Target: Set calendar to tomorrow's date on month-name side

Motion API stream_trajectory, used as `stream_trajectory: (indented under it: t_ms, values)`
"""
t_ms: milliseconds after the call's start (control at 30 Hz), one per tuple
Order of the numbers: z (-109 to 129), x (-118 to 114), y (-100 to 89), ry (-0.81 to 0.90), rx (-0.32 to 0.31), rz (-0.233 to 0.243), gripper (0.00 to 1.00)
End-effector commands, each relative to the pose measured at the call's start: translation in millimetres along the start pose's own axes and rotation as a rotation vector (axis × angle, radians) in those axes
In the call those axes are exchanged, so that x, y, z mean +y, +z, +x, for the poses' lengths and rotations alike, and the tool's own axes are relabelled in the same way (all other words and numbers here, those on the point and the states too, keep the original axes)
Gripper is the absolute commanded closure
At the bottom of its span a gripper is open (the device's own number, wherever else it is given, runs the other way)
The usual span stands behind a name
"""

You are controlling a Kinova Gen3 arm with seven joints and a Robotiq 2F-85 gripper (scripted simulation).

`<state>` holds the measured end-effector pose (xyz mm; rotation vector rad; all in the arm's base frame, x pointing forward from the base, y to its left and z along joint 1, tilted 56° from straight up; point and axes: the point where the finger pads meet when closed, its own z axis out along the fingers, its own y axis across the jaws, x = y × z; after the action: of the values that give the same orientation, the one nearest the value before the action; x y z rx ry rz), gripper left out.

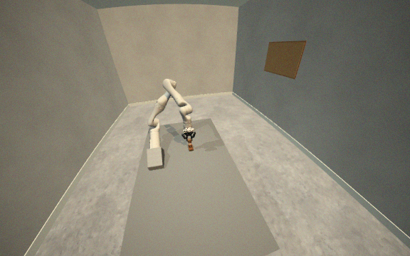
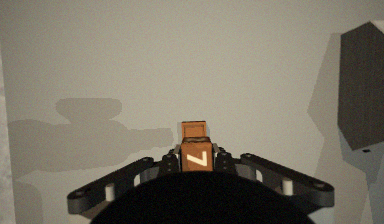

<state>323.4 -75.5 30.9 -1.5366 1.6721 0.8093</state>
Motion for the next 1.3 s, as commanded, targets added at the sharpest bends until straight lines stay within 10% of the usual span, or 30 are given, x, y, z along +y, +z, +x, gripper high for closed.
stream_trajectory:
  t_ms: [0,400,633,1267]
  values:
    - [1.5,-2.7,-8.7,-0.003,0.01,0.011,0.72]
    - [2.5,-2.9,-9.4,0.0,0.01,0.011,0.72]
    - [93.1,-2.8,-0.9,0.285,0.008,0.013,0.72]
    - [94.3,-2.7,4.2,0.289,0.008,0.013,0.72]
